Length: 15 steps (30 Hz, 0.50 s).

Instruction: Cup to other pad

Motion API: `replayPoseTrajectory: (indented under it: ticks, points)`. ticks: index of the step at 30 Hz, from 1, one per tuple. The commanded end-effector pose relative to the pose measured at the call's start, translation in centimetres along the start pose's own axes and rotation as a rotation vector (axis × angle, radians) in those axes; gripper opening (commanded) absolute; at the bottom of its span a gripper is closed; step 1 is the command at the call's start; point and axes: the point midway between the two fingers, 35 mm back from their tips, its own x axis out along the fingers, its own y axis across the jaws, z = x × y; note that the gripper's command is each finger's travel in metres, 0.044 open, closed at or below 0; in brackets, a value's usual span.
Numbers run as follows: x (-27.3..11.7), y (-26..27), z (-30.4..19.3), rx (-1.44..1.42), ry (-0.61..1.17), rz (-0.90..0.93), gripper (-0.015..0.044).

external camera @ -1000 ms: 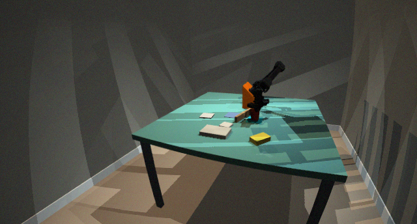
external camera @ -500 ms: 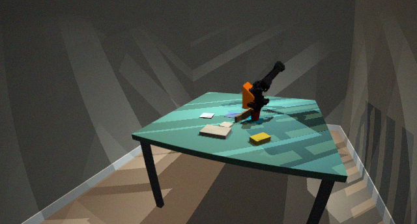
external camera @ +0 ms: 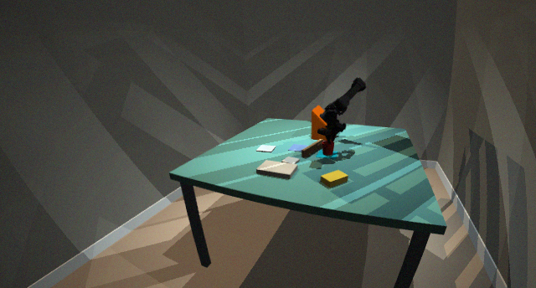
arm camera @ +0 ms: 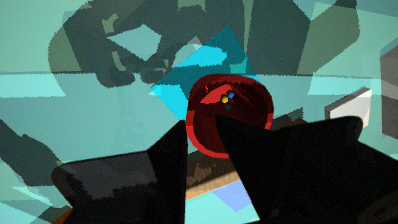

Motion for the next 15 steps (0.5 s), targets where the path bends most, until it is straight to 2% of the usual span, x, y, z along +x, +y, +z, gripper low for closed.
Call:
replayPoseTrajectory:
  ticks: [1, 15]
  points:
    - [-0.7, 0.0, 0.0, -0.005, -0.003, 0.000, 0.0128]
    - [-2.6, -0.1, -0.1, -0.003, -0.004, 0.003, 0.0128]
